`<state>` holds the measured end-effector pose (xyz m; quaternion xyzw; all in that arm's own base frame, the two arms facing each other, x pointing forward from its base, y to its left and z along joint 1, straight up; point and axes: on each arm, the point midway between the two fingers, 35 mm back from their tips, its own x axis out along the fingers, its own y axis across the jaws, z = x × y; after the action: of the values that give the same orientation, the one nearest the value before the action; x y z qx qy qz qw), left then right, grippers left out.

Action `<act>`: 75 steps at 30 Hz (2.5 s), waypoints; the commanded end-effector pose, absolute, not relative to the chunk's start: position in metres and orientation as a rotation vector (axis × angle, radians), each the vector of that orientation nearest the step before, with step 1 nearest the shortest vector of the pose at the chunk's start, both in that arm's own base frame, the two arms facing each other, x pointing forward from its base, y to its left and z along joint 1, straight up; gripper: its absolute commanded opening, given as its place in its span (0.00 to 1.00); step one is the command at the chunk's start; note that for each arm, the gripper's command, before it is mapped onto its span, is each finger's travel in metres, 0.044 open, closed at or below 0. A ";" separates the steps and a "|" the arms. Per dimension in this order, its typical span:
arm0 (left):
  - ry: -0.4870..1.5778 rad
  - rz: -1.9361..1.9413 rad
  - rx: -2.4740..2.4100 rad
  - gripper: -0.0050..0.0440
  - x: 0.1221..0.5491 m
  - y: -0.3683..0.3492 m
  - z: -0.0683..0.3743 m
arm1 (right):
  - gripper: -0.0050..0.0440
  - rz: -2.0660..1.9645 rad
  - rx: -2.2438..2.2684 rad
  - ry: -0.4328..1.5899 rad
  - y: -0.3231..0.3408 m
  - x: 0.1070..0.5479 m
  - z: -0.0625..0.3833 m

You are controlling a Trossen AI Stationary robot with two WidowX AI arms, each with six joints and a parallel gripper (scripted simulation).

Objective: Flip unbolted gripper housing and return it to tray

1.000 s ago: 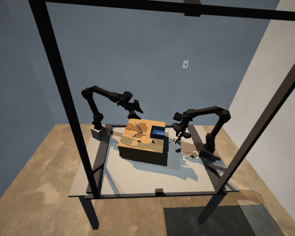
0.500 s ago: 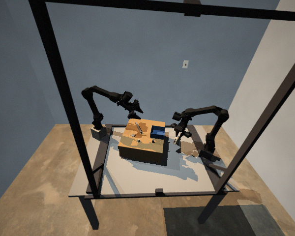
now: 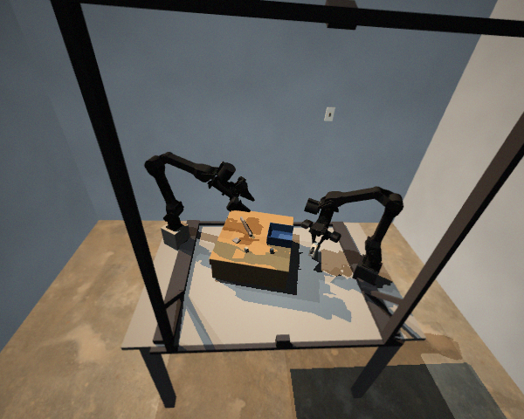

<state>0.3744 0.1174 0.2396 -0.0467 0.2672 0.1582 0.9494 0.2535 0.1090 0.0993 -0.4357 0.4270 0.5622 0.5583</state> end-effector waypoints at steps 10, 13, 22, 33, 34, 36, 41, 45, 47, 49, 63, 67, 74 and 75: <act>0.520 0.319 -0.086 0.99 0.374 0.117 0.249 | 0.33 1.475 -1.148 0.912 0.110 0.257 0.104; 0.520 0.319 -0.086 0.99 0.374 0.117 0.249 | 0.33 1.516 -1.181 0.889 0.110 0.257 0.104; 0.520 0.319 -0.086 0.99 0.374 0.117 0.249 | 0.33 1.640 -1.278 0.814 0.110 0.257 0.104; 0.520 0.319 -0.086 0.99 0.374 0.117 0.249 | 0.33 1.646 -1.320 0.752 0.110 0.257 0.104; 0.520 0.319 -0.086 0.99 0.374 0.117 0.249 | 0.33 1.635 -1.326 0.736 0.109 0.256 0.104; 0.520 0.319 -0.086 0.99 0.374 0.117 0.249 | 0.33 1.614 -1.339 0.704 0.109 0.255 0.104; 0.520 0.319 -0.086 0.99 0.374 0.117 0.249 | 0.33 1.560 -1.369 0.624 0.108 0.254 0.104; 0.520 0.319 -0.086 0.99 0.374 0.117 0.249 | 0.33 1.538 -1.380 0.592 0.108 0.253 0.104; 0.520 0.319 -0.086 0.99 0.374 0.117 0.249 | 0.33 1.516 -1.391 0.560 0.107 0.252 0.103; 0.520 0.319 -0.086 0.99 0.374 0.117 0.249 | 0.33 1.493 -1.401 0.529 0.107 0.251 0.103; 0.520 0.319 -0.086 0.99 0.374 0.117 0.249 | 0.33 1.355 -1.456 0.340 0.105 0.247 0.101; 0.520 0.319 -0.086 0.99 0.374 0.117 0.249 | 0.33 1.310 -1.470 0.281 0.104 0.246 0.101; 0.520 0.319 -0.086 0.99 0.374 0.117 0.249 | 0.33 1.302 -1.473 0.271 0.104 0.245 0.101; 0.520 0.319 -0.086 0.99 0.374 0.117 0.249 | 0.33 1.302 -1.473 0.271 0.104 0.245 0.102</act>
<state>0.3744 0.1174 0.2396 -0.0467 0.2672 0.1582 0.9494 0.2444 0.1037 0.0963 -0.6166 0.1250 0.5555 0.5437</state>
